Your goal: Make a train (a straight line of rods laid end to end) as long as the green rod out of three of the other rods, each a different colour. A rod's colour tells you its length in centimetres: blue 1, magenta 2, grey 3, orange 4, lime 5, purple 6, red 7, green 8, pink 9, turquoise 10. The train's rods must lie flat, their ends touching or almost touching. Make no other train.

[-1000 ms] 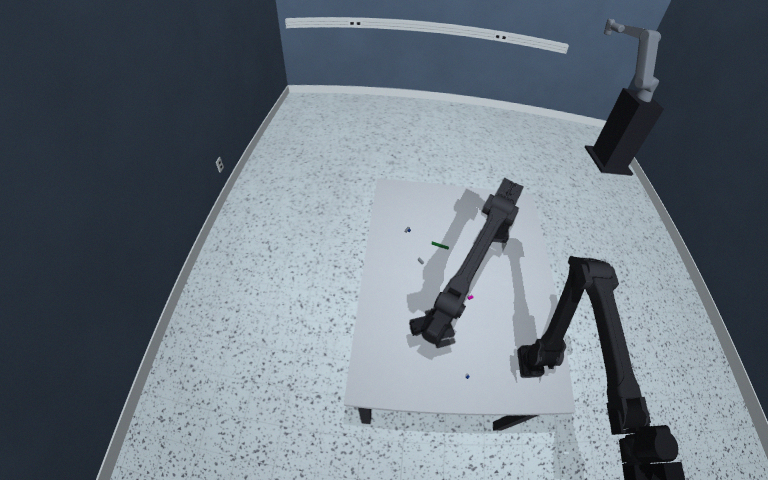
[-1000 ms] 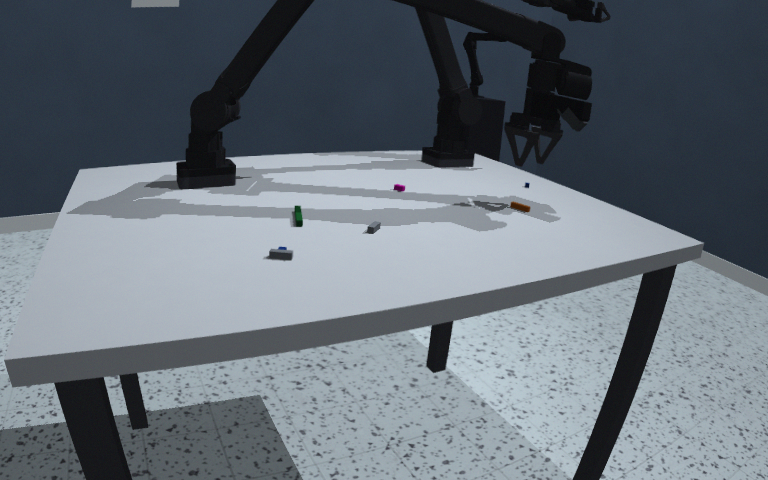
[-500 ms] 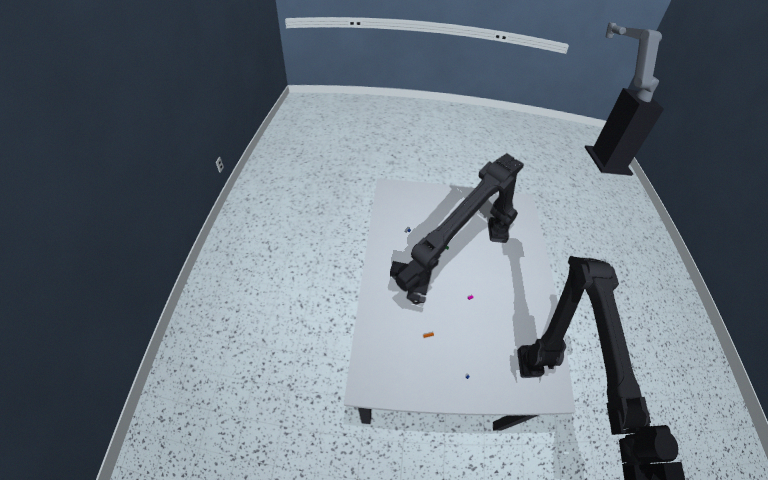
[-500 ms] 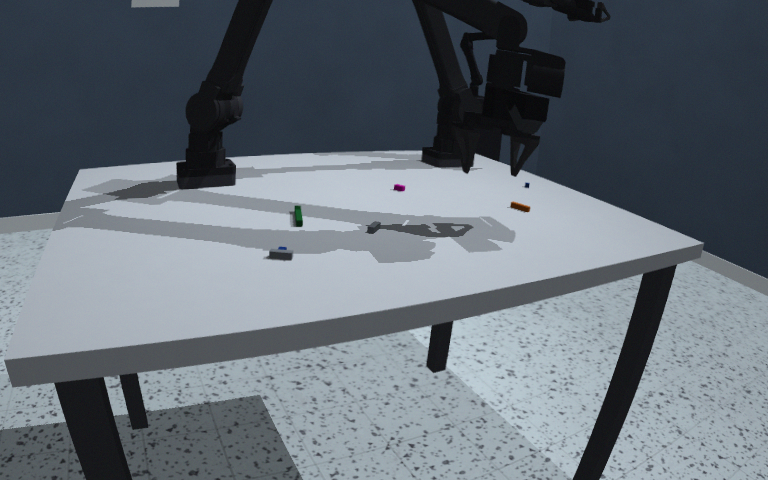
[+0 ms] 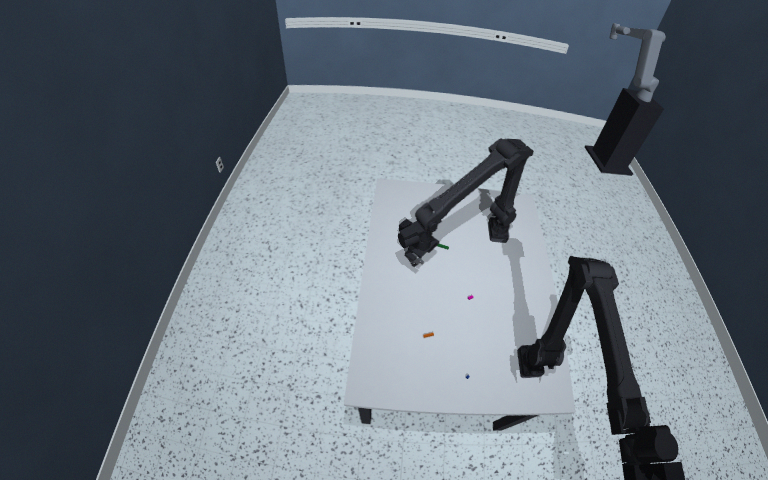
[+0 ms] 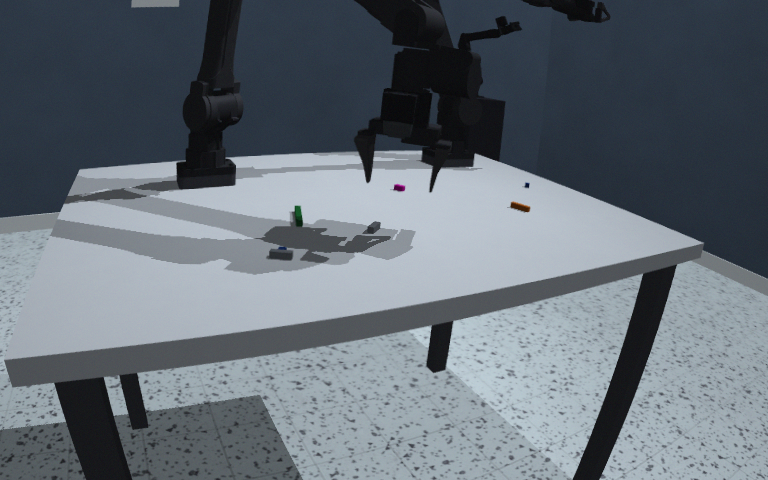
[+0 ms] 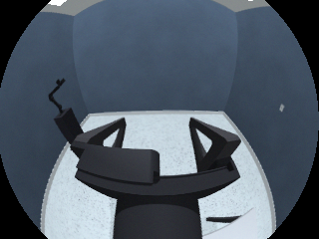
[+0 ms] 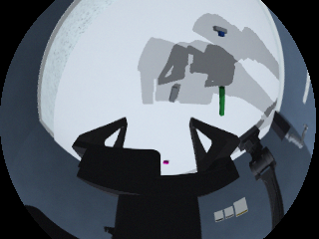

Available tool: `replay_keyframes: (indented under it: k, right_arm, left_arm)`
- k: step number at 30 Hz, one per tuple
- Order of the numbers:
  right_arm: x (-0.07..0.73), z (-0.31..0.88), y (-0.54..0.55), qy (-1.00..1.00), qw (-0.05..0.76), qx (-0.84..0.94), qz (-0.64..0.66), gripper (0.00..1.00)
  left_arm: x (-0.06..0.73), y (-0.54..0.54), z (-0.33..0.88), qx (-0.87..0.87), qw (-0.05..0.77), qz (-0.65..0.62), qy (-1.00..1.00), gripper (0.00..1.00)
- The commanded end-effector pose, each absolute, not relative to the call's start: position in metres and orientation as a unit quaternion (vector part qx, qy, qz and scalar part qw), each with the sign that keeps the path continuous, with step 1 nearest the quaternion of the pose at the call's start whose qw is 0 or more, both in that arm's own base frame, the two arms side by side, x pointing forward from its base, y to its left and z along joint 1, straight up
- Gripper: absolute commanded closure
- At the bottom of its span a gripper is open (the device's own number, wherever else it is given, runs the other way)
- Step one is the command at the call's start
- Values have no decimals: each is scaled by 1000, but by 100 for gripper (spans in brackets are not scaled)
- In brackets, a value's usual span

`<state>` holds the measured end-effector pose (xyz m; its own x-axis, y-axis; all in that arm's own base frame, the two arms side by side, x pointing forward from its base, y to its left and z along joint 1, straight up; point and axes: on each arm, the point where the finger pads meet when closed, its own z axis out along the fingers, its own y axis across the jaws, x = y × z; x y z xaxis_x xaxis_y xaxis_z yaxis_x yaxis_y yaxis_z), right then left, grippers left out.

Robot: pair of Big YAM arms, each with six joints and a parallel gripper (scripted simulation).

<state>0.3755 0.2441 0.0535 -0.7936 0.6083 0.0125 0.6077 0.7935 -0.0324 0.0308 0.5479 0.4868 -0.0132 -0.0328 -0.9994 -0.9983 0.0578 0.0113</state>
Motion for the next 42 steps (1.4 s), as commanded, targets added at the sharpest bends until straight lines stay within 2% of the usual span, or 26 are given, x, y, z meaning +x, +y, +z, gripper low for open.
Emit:
replay_keyframes:
  k: [1,10,11,42]
  right_arm:
    - [385,71,238,-932,-12,-362,-15,0]
    - [392,82,225,-916,-27,-400,-35,0]
    - [387,77,222,-916,-23,-399,-30,77]
    - [382,72,219,-918,-19,-395,-24,77]
  left_arm:
    - [26,544,501,-488,512,488,512,0]
    - [26,544,501,-488,512,488,512,0]
    - [26,544,501,-488,512,488,512,0]
    - [26,544,501,-488,512,488,512,0]
